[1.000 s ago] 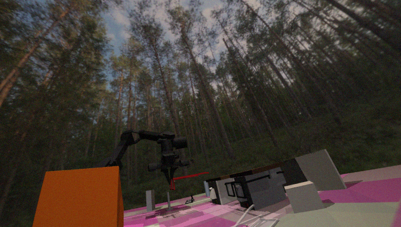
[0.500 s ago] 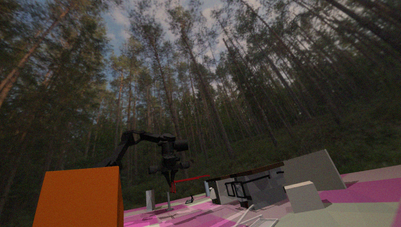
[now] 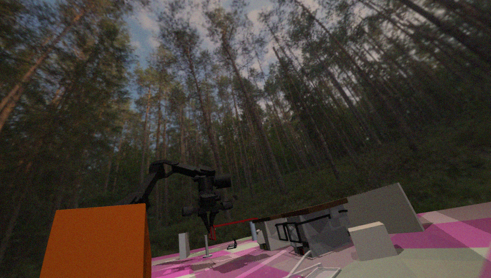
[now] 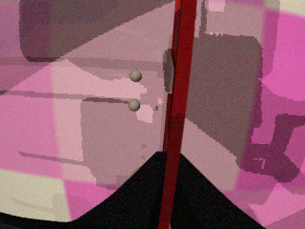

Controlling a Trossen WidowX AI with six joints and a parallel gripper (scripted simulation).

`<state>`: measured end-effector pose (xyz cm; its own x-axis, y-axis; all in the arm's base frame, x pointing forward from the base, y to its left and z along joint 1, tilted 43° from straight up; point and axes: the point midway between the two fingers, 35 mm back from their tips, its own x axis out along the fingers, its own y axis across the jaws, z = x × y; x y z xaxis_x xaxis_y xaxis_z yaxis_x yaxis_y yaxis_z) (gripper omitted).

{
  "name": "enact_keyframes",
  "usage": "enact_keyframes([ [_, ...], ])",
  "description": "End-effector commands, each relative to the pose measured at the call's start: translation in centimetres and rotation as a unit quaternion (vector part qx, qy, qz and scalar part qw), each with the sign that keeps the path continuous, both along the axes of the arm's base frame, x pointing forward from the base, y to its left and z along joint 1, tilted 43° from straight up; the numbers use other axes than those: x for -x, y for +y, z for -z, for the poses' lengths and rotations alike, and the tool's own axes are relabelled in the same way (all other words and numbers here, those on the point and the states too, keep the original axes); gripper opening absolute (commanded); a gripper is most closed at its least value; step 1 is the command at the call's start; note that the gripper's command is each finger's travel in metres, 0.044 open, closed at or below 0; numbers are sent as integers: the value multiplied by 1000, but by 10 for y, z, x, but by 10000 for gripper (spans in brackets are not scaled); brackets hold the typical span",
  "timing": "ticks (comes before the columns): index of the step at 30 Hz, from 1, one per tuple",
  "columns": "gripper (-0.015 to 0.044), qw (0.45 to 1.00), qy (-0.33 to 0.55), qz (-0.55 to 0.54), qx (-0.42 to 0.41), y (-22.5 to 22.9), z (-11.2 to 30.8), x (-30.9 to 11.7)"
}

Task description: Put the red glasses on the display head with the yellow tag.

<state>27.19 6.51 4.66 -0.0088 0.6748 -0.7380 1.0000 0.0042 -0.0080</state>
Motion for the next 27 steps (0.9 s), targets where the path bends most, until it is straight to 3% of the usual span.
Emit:
enact_keyframes([
  [1, 0, 1000, 5, 1, -4, 3, 4, 2],
  [27, 0, 1000, 5, 1, -6, 15, 20, 2],
])
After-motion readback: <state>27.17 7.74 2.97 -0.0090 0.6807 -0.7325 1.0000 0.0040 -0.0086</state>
